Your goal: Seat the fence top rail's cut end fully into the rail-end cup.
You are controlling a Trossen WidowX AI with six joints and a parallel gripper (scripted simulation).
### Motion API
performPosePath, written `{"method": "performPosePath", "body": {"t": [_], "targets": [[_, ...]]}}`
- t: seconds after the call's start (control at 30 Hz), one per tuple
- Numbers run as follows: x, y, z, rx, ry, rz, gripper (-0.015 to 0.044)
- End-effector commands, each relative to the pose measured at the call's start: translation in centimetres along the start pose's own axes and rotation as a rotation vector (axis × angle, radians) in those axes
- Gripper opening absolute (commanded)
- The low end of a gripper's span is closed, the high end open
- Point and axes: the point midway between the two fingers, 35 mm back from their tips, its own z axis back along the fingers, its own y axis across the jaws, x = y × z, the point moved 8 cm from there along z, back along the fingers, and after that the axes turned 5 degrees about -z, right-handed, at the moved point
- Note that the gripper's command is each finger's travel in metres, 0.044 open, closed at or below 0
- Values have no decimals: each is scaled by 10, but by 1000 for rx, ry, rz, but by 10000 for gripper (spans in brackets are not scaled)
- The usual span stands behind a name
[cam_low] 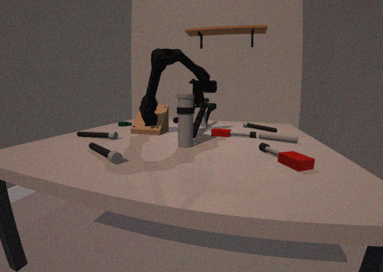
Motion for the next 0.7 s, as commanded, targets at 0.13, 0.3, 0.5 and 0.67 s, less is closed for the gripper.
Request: {"method": "performPosePath", "body": {"t": [0.13, 0.3, 0.5, 0.67], "targets": [[-1, 1, -13, -1, 7, 6, 440], [-1, 2, -22, -1, 7, 6, 440], [-1, 3, -31, -1, 9, 5, 440], [-2, 3, -33, -1, 9, 5, 387]]}}
